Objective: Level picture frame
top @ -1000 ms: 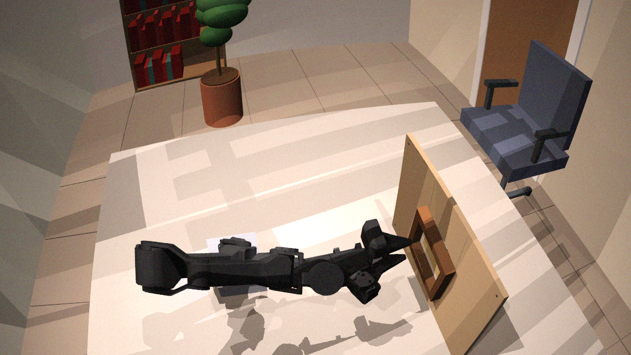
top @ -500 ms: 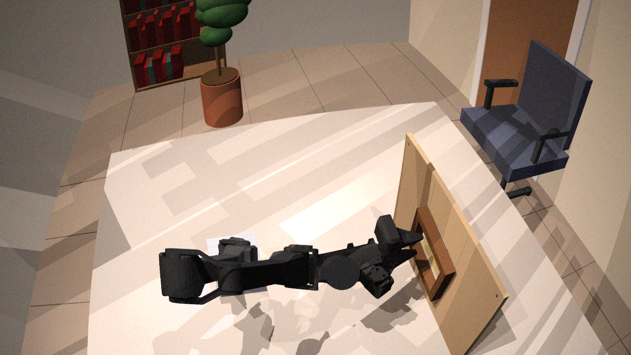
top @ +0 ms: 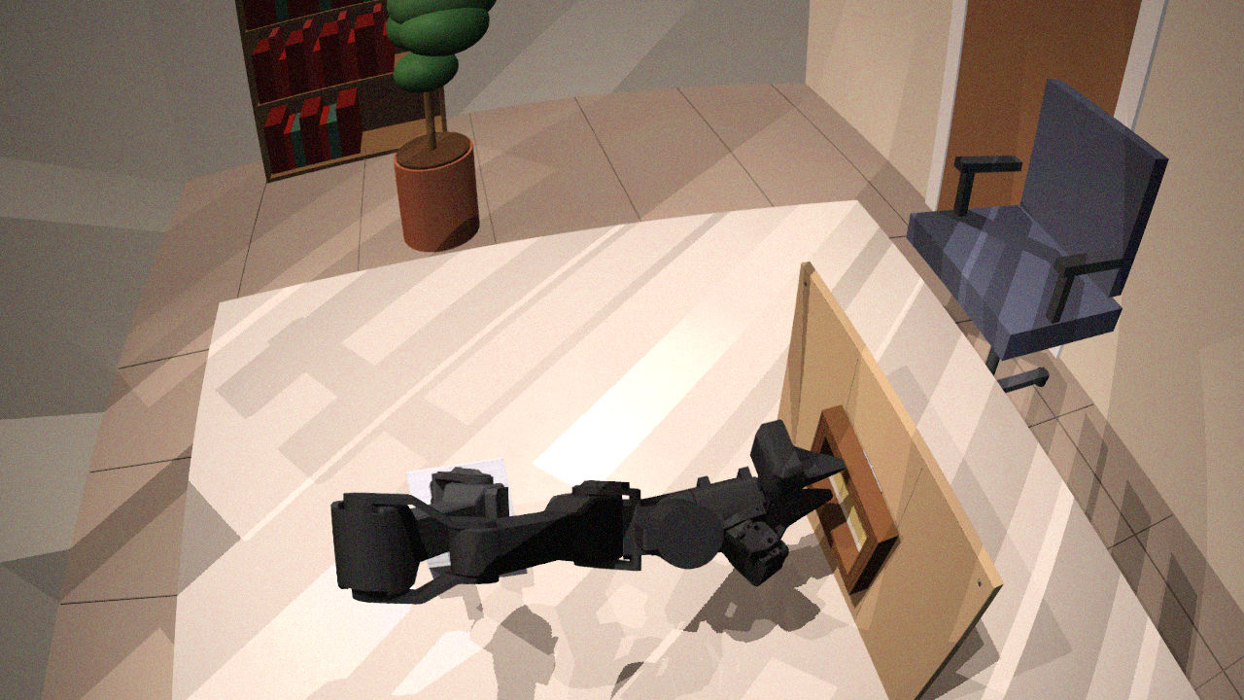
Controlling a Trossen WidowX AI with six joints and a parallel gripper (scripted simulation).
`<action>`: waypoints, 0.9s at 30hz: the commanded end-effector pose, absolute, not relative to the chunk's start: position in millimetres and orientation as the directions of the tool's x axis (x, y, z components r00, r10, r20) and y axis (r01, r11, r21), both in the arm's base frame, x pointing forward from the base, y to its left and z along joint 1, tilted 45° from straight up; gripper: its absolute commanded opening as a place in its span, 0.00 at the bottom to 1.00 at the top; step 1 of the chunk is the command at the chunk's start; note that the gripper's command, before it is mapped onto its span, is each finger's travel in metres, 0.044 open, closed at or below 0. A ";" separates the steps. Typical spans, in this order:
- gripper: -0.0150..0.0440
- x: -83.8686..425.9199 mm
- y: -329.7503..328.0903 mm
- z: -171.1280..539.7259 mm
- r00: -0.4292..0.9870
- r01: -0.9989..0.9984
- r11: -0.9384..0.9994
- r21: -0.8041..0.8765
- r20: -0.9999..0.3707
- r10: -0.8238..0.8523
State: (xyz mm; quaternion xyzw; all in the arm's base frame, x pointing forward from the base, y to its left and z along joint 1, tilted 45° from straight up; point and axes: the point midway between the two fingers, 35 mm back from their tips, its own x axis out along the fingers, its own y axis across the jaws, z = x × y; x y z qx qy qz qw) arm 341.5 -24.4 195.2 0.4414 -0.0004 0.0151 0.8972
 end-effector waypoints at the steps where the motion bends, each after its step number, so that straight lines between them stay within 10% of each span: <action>1: 0.69 347.7 -25.1 196.4 1.000 -0.026 0.614 0.789 0.017 0.022; 27: 0.69 369.7 -24.3 195.7 1.000 -0.027 0.614 0.789 0.018 0.022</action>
